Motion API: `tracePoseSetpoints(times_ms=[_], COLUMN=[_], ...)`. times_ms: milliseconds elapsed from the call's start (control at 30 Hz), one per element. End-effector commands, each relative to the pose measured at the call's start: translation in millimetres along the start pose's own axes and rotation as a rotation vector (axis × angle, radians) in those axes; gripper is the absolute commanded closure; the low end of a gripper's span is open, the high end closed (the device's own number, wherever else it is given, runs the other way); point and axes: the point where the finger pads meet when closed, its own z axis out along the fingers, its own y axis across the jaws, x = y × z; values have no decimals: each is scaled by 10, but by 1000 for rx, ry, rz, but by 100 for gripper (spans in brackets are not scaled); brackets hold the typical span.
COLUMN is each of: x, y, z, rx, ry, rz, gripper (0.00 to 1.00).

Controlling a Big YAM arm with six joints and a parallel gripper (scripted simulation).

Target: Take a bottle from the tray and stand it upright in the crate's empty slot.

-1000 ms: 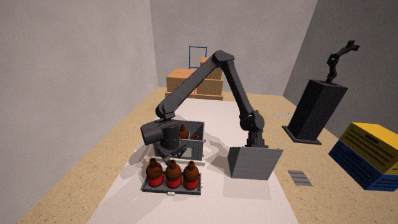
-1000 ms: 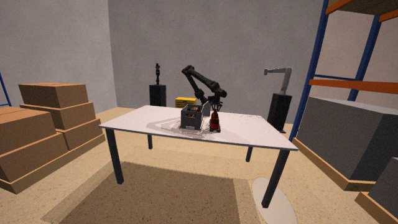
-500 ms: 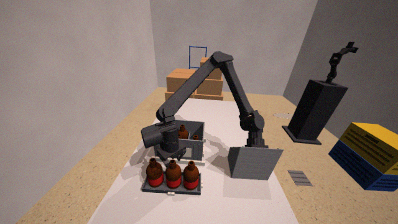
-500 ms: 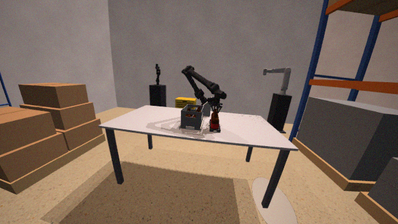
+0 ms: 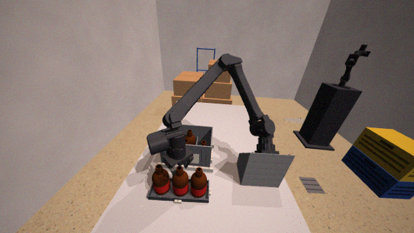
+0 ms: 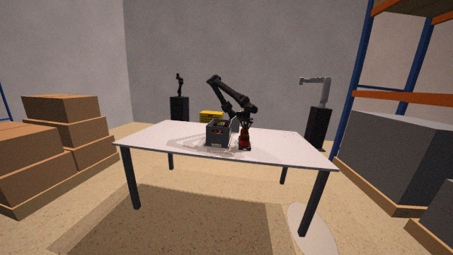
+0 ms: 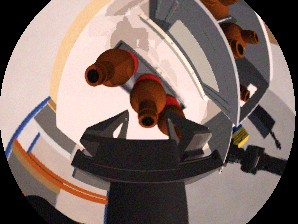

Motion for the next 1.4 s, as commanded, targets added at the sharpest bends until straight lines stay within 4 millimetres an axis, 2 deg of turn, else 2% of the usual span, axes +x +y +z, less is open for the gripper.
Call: tracePoseSetpoints(times_ms=[0,1233,1267,1367], x=[-78,-77,-77,-76], y=[4,5,5,3], z=[80,81,81,81], rx=[4,4,4,5], ry=[7,7,7,7], rz=[8,8,8,8], gripper=[39,39,100,100])
